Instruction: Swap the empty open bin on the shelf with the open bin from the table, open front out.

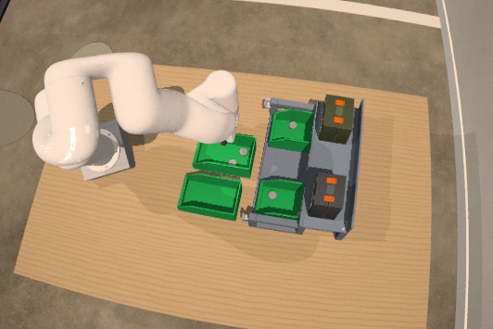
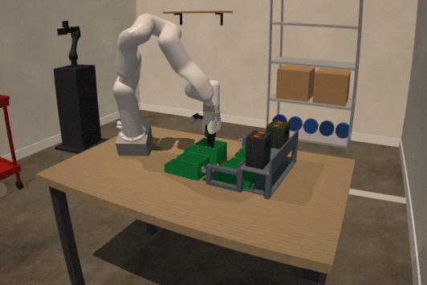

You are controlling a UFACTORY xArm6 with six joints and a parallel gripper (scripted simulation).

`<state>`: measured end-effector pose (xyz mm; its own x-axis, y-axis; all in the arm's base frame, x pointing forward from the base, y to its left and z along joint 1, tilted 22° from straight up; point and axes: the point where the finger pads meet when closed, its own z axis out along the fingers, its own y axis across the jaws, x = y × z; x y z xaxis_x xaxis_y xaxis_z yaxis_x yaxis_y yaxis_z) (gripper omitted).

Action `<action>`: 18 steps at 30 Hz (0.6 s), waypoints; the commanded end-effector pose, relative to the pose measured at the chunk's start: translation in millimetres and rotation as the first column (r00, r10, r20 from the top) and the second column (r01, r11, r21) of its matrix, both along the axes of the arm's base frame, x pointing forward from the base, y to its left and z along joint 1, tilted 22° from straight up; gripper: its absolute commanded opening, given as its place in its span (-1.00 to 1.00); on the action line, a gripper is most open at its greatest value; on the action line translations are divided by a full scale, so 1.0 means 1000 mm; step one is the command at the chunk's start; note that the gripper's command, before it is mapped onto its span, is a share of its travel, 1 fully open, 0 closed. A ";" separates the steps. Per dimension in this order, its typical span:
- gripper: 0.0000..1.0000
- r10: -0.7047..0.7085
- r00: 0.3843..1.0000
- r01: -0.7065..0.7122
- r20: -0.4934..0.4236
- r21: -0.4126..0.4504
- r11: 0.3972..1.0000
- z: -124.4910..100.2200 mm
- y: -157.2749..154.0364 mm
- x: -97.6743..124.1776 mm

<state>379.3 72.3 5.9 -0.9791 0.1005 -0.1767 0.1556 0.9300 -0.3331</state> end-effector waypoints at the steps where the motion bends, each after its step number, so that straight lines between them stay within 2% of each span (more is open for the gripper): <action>1: -1.00 0.001 1.000 -0.001 0.001 0.001 1.000 0.002 -0.001 0.013; 18: -1.00 -0.006 1.000 0.006 -0.018 0.004 1.000 0.003 0.000 0.013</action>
<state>390.9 70.9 7.3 -0.9799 0.1015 -0.1716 0.1548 0.9299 -0.3337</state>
